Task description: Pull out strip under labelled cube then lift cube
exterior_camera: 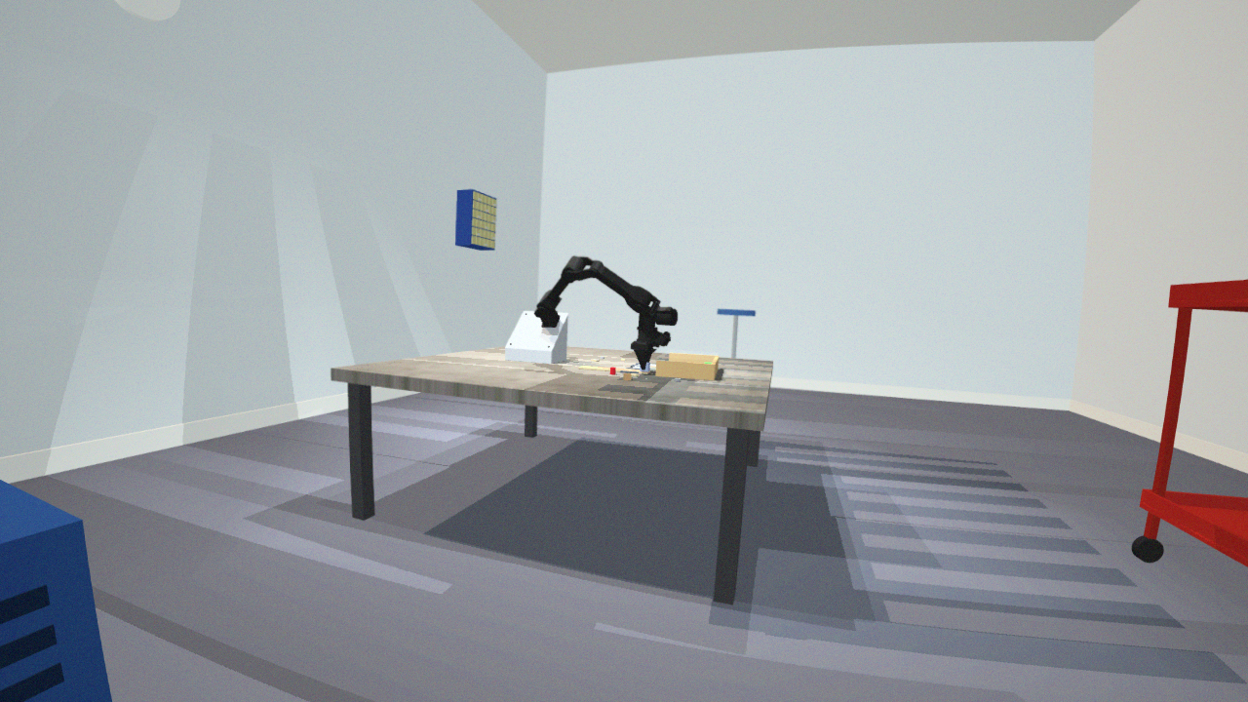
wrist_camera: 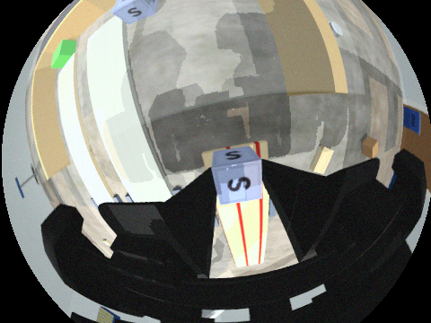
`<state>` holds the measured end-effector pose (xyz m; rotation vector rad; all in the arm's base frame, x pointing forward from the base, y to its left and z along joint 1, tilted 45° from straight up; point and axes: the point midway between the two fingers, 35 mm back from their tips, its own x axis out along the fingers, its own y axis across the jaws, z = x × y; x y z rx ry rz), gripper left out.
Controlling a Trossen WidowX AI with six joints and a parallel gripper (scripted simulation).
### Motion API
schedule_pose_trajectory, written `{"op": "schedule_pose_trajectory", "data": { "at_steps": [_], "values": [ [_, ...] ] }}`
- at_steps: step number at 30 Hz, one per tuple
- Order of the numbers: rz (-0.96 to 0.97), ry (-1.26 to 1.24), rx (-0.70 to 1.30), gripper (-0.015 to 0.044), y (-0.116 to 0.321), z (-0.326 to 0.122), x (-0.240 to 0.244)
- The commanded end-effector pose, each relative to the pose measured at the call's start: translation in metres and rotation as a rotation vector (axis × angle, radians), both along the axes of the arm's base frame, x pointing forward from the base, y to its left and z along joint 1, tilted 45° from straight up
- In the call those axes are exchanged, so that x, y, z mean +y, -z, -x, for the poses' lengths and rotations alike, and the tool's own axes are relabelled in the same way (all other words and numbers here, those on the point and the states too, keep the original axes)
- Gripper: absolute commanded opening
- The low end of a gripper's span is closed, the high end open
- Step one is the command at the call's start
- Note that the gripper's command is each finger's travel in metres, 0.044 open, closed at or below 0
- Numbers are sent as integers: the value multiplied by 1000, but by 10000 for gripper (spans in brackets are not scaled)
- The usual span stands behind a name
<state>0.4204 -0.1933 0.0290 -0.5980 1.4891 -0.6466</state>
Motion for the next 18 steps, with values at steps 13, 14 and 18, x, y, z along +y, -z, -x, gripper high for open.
{"op": "schedule_pose_trajectory", "data": {
  "at_steps": [13,14,18],
  "values": [
    [-2,2,-4,0,-2,6,6],
    [-3,3,-5,0,-3,8,9],
    [-7,8,-10,0,-6,21,20]
  ]
}}
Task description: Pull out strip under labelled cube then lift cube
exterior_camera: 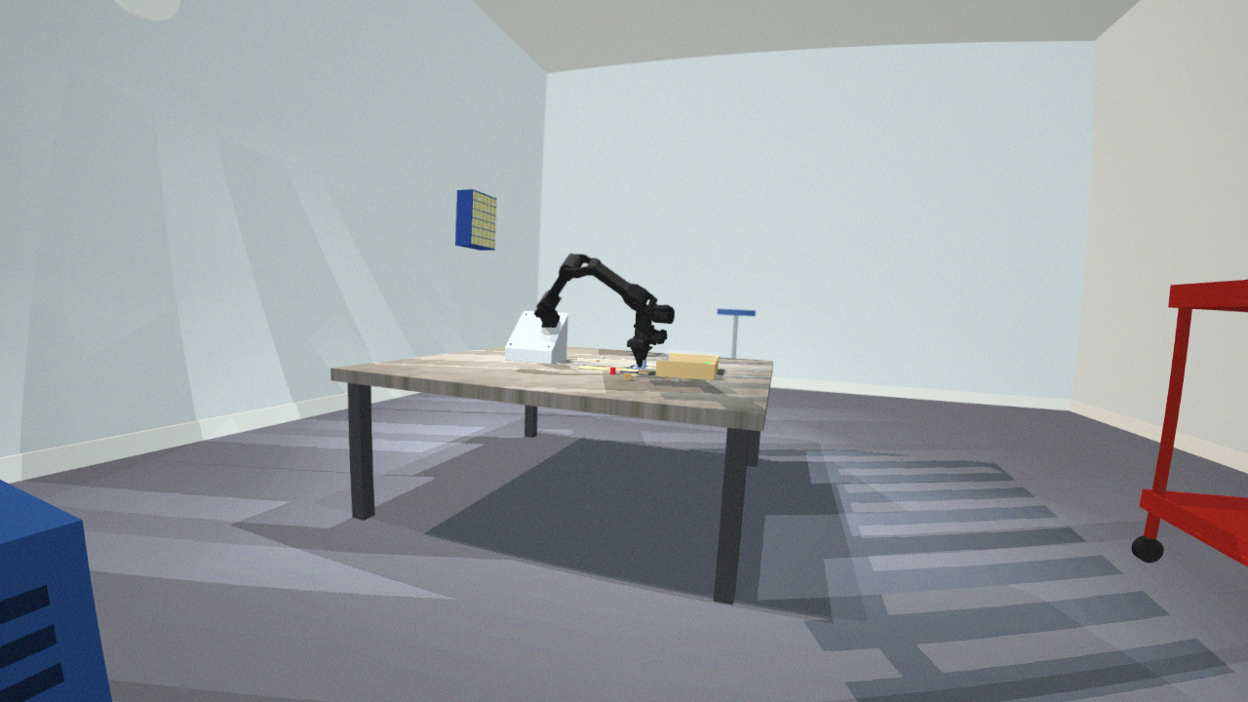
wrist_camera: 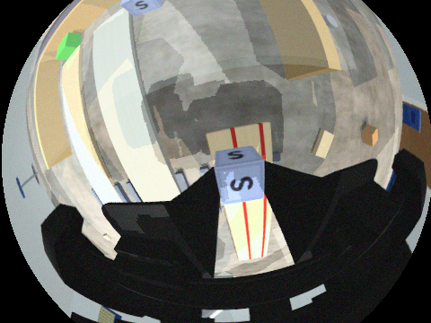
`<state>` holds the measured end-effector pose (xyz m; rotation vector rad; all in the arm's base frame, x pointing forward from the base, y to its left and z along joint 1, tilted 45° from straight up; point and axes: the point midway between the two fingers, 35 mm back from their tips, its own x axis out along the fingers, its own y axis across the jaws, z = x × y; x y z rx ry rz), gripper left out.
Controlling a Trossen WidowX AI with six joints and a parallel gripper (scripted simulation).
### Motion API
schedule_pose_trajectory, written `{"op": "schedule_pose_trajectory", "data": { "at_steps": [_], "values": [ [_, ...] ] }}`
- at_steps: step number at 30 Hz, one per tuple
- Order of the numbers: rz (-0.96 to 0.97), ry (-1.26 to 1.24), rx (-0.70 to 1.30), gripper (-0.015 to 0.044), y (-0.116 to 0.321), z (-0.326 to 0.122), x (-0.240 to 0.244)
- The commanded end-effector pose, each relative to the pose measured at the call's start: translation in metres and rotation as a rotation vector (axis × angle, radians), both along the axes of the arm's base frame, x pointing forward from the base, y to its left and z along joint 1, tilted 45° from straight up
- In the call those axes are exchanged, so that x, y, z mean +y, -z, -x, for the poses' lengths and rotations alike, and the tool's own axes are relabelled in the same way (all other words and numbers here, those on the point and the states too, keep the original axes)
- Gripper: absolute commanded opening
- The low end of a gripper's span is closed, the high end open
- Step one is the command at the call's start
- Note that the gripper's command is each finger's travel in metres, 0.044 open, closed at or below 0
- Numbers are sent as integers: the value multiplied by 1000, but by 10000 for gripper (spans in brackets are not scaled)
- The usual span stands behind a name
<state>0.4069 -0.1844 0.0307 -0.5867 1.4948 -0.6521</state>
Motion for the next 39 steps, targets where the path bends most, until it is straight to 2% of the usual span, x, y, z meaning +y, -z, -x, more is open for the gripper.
{"op": "schedule_pose_trajectory", "data": {
  "at_steps": [1,14,39],
  "values": [
    [-3,-4,-9,0,-6,10,14],
    [-3,-17,5,0,-13,42,38],
    [-5,-17,11,0,8,123,61]
  ]
}}
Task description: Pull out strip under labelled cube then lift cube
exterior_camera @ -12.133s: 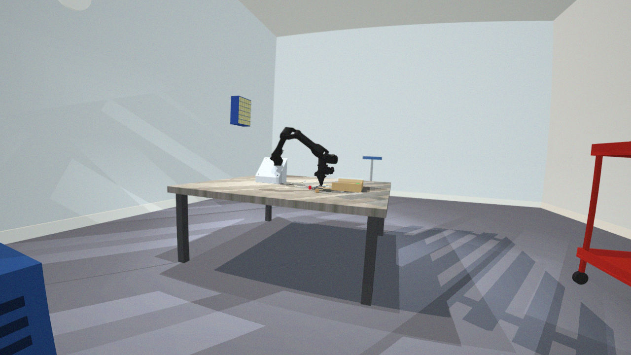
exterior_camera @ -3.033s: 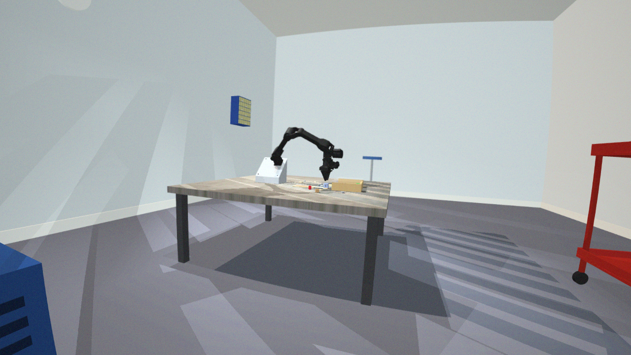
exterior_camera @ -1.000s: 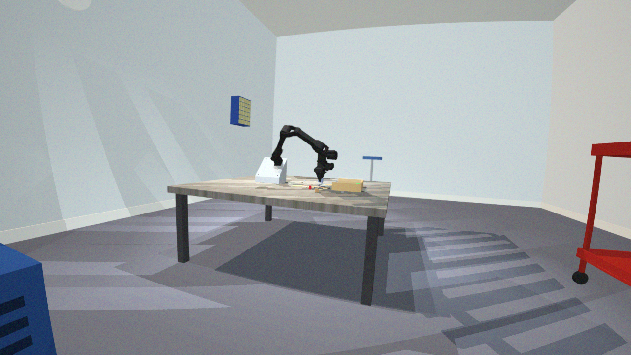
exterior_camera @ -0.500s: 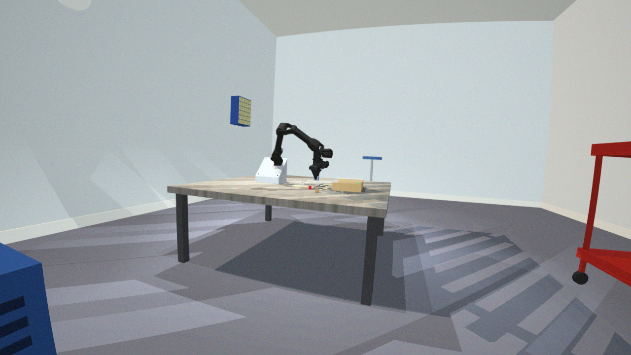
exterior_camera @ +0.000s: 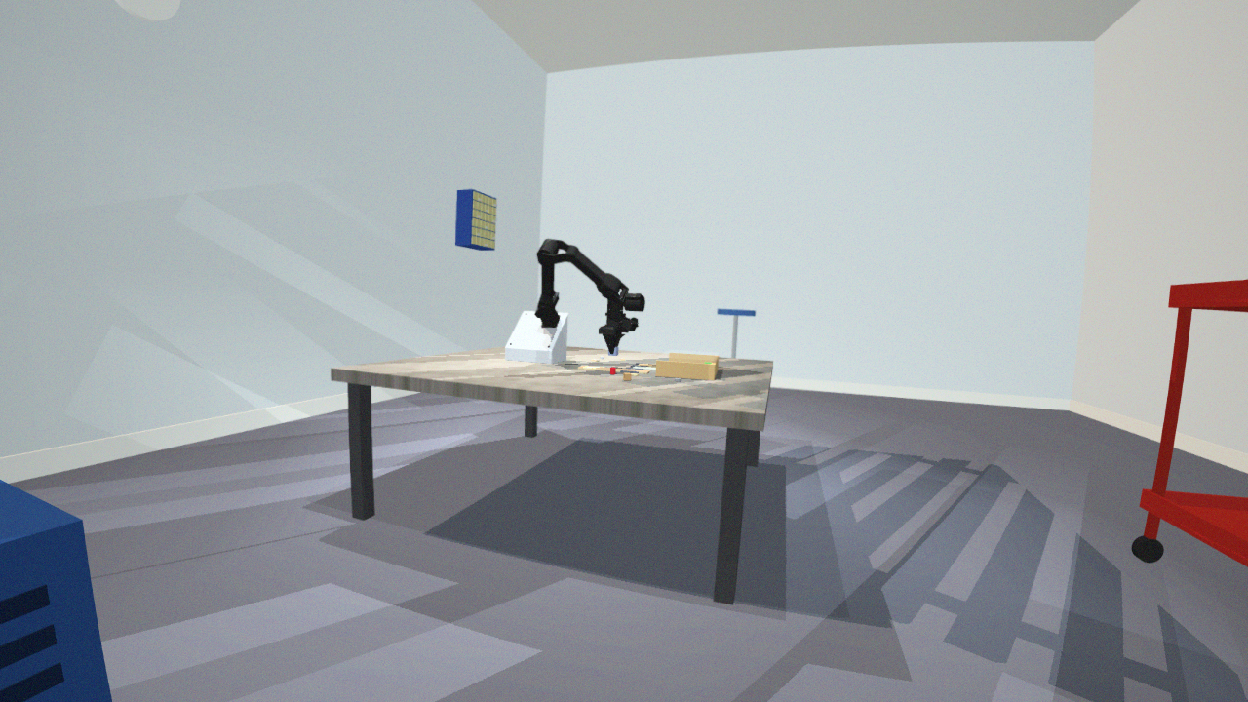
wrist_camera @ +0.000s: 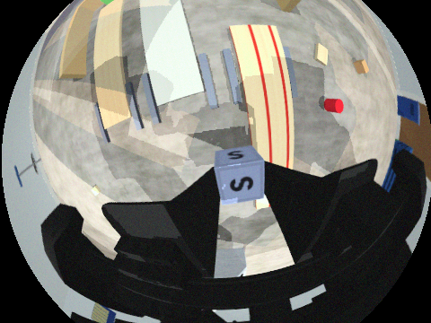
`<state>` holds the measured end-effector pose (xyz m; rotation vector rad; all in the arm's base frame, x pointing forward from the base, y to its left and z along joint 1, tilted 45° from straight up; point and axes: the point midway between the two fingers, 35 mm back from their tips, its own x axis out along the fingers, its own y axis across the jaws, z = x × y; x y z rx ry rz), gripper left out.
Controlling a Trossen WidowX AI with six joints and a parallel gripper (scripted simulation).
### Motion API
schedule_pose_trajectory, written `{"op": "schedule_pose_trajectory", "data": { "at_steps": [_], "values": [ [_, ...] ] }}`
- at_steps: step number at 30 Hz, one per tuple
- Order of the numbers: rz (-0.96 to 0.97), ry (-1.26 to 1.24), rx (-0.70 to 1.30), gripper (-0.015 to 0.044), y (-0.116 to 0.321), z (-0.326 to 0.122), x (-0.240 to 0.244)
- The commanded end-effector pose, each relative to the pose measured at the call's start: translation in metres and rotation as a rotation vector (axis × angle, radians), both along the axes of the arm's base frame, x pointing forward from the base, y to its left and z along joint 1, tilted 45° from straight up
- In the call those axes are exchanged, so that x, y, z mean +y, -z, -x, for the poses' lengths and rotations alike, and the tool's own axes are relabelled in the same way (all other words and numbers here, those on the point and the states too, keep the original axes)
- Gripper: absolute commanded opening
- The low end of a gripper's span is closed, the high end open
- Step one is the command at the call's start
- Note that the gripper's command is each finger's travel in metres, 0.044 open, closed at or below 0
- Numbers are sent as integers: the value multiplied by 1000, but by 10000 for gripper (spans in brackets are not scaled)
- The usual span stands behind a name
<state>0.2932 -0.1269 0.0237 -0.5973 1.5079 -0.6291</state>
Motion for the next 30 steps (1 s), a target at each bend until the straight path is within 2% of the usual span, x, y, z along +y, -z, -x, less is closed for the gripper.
{"op": "schedule_pose_trajectory", "data": {
  "at_steps": [1,9,30],
  "values": [
    [5,-2,-7,0,1,10,3],
    [3,-2,-7,0,-23,8,28],
    [3,-2,-7,0,-24,8,29]
  ]
}}
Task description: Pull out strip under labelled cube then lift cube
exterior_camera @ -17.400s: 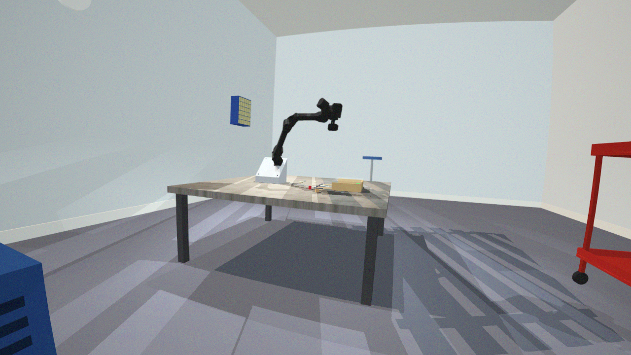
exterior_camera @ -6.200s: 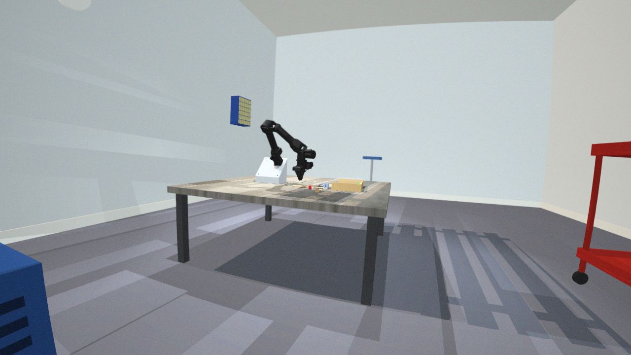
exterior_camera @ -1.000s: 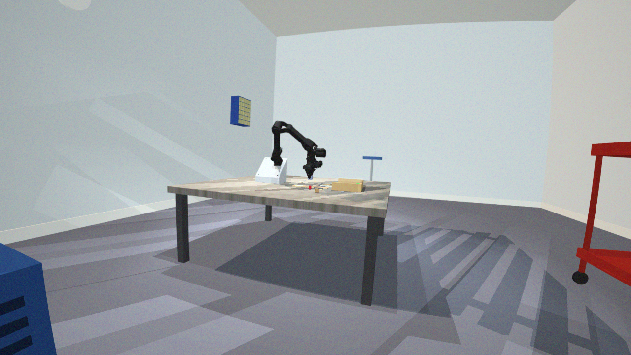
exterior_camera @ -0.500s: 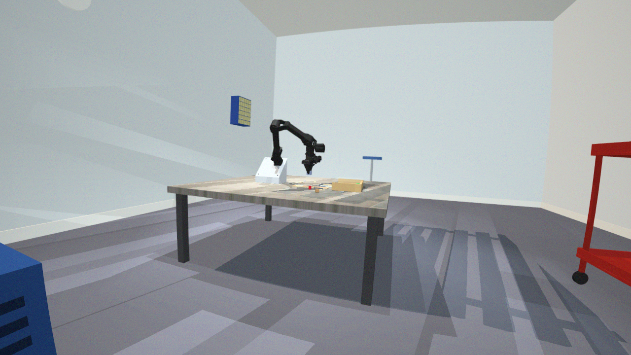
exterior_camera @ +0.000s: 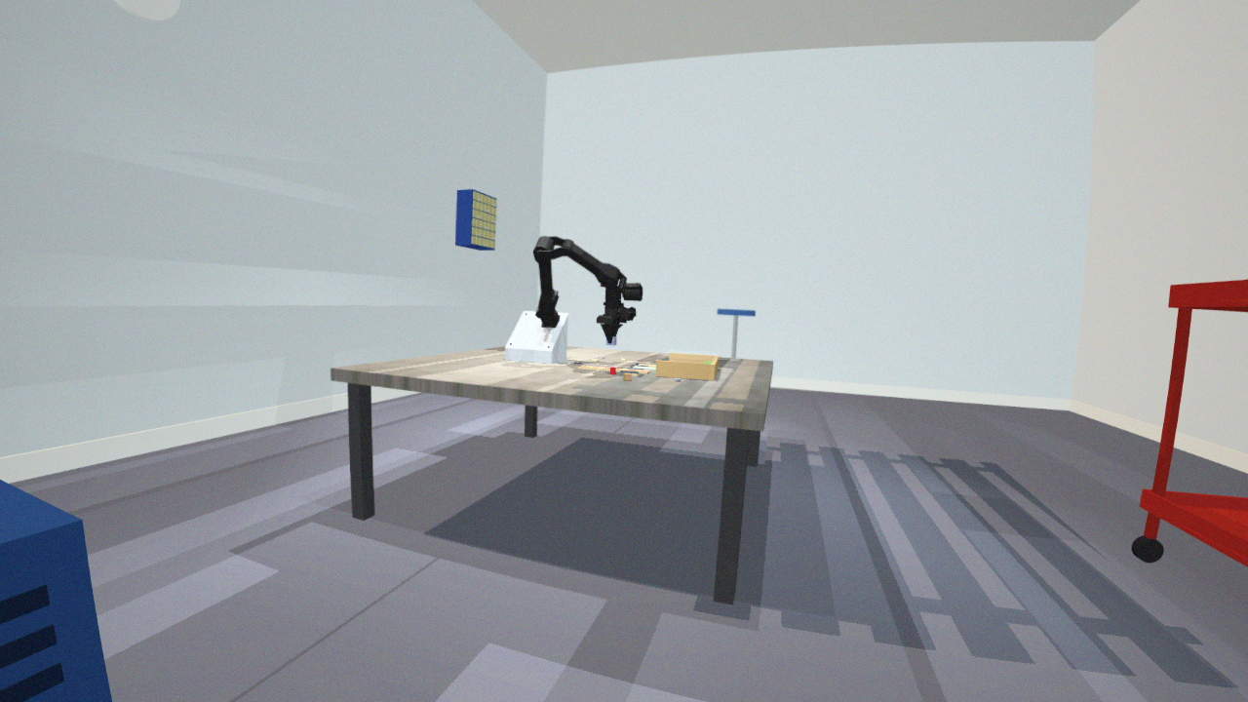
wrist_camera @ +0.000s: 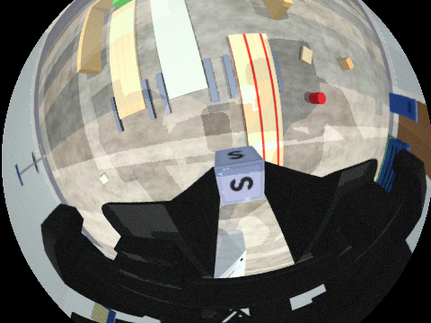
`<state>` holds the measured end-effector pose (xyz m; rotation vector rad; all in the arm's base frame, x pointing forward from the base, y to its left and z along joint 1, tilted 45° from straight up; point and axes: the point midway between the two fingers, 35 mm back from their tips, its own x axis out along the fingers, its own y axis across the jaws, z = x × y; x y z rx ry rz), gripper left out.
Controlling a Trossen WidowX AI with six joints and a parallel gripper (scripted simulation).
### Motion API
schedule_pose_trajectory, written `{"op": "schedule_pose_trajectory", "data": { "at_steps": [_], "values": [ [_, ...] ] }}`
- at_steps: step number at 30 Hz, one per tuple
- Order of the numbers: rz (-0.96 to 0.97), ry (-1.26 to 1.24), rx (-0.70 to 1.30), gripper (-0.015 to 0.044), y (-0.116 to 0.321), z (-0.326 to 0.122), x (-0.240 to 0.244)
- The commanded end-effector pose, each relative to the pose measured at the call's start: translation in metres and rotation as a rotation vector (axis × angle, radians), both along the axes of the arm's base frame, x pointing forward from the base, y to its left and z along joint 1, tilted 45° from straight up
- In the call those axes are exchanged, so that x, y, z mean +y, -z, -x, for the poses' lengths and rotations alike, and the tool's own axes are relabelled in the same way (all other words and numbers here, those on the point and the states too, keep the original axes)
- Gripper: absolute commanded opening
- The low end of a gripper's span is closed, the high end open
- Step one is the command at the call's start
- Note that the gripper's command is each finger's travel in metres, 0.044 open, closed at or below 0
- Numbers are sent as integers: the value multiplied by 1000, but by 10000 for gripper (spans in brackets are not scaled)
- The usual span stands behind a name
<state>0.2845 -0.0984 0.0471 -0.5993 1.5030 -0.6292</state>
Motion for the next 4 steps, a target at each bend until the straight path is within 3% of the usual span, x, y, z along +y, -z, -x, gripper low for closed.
{"op": "schedule_pose_trajectory", "data": {
  "at_steps": [1,4],
  "values": [
    [1,1,-3,0,-1,0,0],
    [1,1,-3,0,-1,0,0]
  ]
}}
